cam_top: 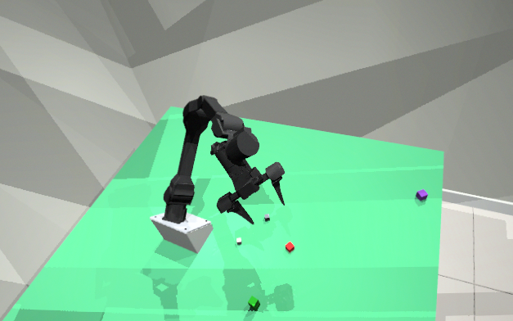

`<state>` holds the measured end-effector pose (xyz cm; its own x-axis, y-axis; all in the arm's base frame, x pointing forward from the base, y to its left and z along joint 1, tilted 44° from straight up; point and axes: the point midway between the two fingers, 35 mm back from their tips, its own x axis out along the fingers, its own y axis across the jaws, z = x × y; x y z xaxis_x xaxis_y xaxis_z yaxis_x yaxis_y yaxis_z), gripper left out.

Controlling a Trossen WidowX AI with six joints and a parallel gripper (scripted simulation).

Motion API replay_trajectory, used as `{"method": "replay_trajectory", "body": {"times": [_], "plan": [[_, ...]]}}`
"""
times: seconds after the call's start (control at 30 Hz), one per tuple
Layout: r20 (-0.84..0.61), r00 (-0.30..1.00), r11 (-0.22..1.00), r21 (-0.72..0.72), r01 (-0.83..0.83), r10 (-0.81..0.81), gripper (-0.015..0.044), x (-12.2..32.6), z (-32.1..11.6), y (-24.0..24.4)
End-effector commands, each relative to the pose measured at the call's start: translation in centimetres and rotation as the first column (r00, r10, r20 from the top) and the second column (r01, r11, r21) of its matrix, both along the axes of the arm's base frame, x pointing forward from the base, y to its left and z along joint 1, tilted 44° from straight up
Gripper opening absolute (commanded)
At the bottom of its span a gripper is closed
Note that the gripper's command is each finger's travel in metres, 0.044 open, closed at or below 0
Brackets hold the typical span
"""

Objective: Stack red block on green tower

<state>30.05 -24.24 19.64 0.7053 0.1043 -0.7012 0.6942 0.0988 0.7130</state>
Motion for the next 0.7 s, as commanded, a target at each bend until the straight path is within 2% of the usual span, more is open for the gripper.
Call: {"method": "replay_trajectory", "body": {"times": [0.0, 0.33, 0.67], "plan": [[-0.022, 0.991, 0.991, 0.027, -0.131, 0.132, 0.044, 2.2, -1.7, 2.6], [-0.08, 0.891, 0.892, 0.114, -0.438, 0.447, 0.044, 6.6, -6.8, 10.3], [-0.114, 0.693, 0.692, 0.281, -0.665, 0.712, 0.044, 8.6, -12.2, 19.7]]}}
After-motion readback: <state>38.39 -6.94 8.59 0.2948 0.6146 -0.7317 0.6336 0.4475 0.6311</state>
